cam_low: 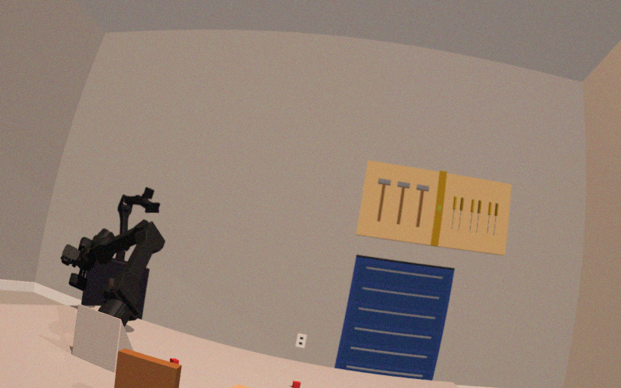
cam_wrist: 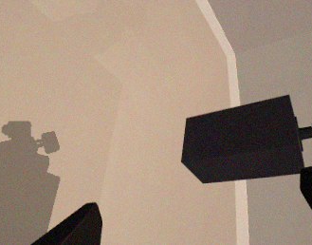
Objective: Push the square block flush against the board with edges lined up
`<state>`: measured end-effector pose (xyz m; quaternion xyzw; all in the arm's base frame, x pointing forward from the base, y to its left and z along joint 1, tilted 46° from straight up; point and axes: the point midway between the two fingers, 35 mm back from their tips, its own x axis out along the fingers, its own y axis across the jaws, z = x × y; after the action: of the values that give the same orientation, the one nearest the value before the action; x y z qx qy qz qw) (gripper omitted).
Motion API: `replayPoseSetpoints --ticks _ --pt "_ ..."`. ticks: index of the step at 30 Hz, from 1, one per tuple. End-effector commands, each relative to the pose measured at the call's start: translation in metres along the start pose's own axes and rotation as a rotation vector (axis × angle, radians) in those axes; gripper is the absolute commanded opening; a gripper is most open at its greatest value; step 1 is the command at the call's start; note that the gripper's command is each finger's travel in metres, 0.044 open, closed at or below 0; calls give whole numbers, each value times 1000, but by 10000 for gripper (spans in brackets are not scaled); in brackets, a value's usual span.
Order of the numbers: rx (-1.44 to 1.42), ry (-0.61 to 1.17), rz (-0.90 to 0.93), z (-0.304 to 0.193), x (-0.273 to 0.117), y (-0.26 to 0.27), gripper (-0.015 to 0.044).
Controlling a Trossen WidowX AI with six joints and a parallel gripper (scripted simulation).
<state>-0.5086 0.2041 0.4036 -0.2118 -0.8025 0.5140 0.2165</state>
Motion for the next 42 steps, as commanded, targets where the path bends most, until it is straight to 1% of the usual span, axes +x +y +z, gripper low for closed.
replayPoseSetpoints --ticks 1,12,15,19,24,29,42 --pt "0 0 0 0 0 0 374" --pt "81 -15 -56 -3 -10 -16 85" --pt "101 17 -78 -15 -15 -27 6" --pt "140 81 -119 -41 -26 -47 0" --pt "181 116 -124 -68 -28 -46 0" --pt "200 144 -98 -87 -23 -33 0" --pt "294 271 -54 -165 -29 -5 0"
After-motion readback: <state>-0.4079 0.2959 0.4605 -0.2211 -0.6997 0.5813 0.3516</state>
